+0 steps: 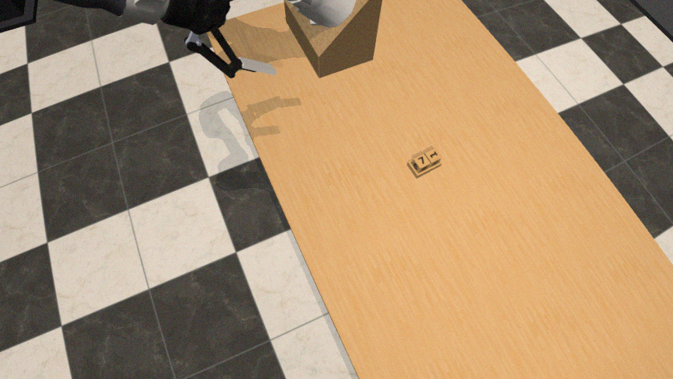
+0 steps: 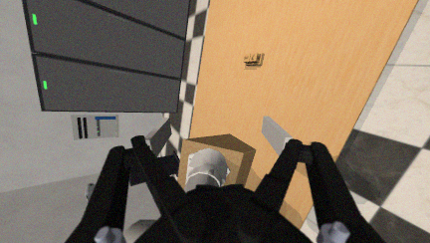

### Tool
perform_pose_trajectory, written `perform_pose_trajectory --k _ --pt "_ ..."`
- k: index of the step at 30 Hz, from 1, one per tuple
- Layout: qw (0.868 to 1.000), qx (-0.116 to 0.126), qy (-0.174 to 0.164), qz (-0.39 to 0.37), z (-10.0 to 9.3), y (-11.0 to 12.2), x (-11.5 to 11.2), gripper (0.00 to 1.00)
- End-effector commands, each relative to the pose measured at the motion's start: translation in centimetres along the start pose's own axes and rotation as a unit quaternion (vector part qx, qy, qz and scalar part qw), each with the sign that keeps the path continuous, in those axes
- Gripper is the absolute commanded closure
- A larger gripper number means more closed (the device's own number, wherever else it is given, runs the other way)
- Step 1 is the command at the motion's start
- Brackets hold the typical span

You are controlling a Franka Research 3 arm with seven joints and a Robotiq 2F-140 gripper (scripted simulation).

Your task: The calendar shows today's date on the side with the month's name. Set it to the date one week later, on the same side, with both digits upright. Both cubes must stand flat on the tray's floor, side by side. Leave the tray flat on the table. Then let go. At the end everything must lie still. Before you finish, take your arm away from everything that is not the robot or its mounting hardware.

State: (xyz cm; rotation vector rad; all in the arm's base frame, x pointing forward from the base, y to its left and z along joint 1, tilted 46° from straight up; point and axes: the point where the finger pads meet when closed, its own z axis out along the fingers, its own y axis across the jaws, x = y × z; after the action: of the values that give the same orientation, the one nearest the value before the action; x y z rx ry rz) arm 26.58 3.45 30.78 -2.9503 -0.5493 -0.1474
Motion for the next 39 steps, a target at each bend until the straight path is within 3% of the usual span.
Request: perform_pose_trajectory --k 1,22,26,32,35,37,38,39 --pt "1.000 0.000 0.000 0.000 0.0 0.0 0.0 0.00" --pt "1.000 -0.007 -0.007 -0.004 0.2 0.4 0.1 0.00" --pt "0.999 -0.034 -0.036 -0.020 1.0 1.8 0.7 0.00" --pt "0.983 -0.109 -0.120 -0.086 3.7 5.5 2.9 0.00" --pt "0.981 -0.113 -0.126 -0.092 3.9 5.7 3.1 0.00" --pt "0.967 -0.144 -0.163 -0.131 5.4 7.1 4.5 0.00" --pt "0.967 -0.145 -0.164 -0.132 5.4 7.1 4.5 0.00" --pt "0.958 -0.159 -0.183 -0.153 6.3 7.7 5.3 0.00"
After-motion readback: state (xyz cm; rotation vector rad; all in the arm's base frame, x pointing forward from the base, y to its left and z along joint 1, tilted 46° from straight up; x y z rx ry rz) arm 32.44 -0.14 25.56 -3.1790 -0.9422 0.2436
